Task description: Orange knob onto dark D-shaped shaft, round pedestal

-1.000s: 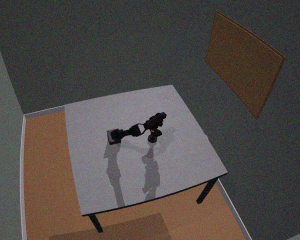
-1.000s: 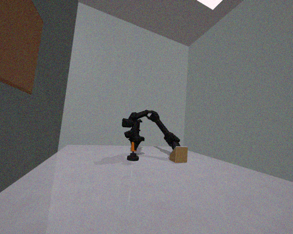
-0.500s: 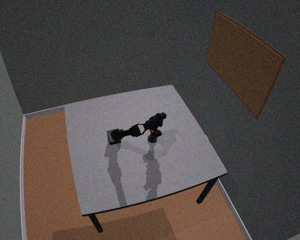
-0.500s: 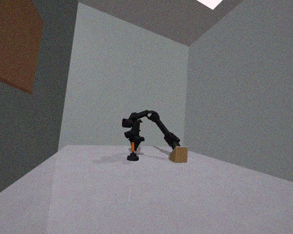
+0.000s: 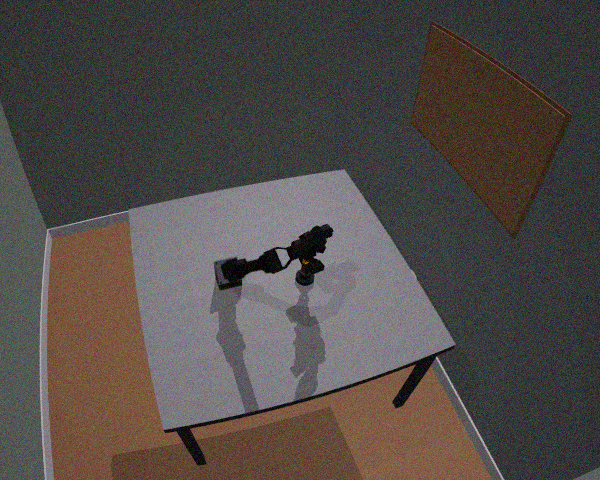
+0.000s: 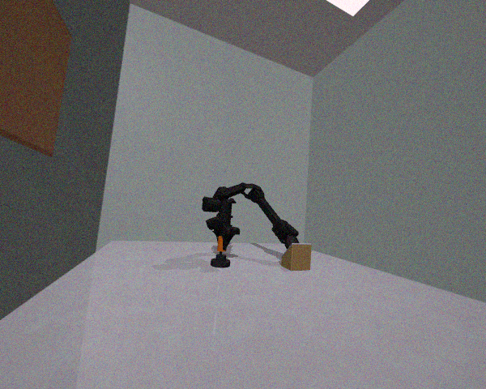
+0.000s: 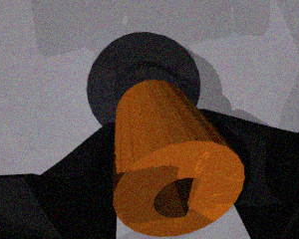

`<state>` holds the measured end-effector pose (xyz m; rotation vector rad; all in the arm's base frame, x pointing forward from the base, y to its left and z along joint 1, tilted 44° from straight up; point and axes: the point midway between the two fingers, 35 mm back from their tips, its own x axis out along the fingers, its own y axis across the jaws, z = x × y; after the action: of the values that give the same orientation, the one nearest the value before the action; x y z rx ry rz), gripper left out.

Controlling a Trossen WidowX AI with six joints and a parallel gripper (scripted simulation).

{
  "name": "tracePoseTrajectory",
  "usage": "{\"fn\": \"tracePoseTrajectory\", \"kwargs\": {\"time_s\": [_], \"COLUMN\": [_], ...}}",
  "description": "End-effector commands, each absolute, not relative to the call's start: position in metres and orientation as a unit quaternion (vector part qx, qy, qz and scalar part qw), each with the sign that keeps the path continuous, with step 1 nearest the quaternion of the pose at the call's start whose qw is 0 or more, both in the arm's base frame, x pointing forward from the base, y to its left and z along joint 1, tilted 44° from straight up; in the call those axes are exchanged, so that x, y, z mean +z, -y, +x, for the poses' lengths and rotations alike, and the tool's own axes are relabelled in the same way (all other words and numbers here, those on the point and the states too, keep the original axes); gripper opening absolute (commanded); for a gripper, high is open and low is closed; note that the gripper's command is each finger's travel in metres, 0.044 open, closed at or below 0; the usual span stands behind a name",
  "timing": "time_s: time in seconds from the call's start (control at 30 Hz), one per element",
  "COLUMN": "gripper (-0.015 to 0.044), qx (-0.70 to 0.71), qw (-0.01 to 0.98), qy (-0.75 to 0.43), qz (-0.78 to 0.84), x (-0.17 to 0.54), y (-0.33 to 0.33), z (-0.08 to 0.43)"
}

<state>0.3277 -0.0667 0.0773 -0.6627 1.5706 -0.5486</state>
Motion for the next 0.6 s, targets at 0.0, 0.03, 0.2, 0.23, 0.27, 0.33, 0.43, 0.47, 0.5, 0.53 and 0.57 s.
{"fn": "tracePoseTrajectory", "kwargs": {"time_s": [0.0,0.03,0.2,0.23,0.27,0.33,0.43,0.47,0.5,0.53,0.57], "gripper": [0.0000,0.0000,0.0000,0.0000,0.0000,0.0000,0.0000,0.0000,0.0000,0.0000,0.0000], "qx": [-0.214,-0.201,-0.171,-0.171,-0.171,-0.171,-0.171,-0.171,-0.171,-0.171,-0.171], "qw": [0.617,0.611,0.596,0.596,0.596,0.596,0.596,0.596,0.596,0.596,0.596], "qy": [-0.690,-0.694,-0.702,-0.702,-0.702,-0.702,-0.702,-0.702,-0.702,-0.702,-0.702], "qz": [-0.313,-0.325,-0.350,-0.350,-0.350,-0.350,-0.350,-0.350,-0.351,-0.351,-0.351], "x": [0.0795,0.0796,0.0790,0.0789,0.0786,0.0781,0.0774,0.0773,0.0774,0.0776,0.0779], "y": [0.0644,0.0642,0.0645,0.0647,0.0649,0.0655,0.0661,0.0663,0.0665,0.0667,0.0670], "z": [0.3303,0.3307,0.3307,0.3306,0.3304,0.3299,0.3291,0.3287,0.3283,0.3280,0.3277]}}
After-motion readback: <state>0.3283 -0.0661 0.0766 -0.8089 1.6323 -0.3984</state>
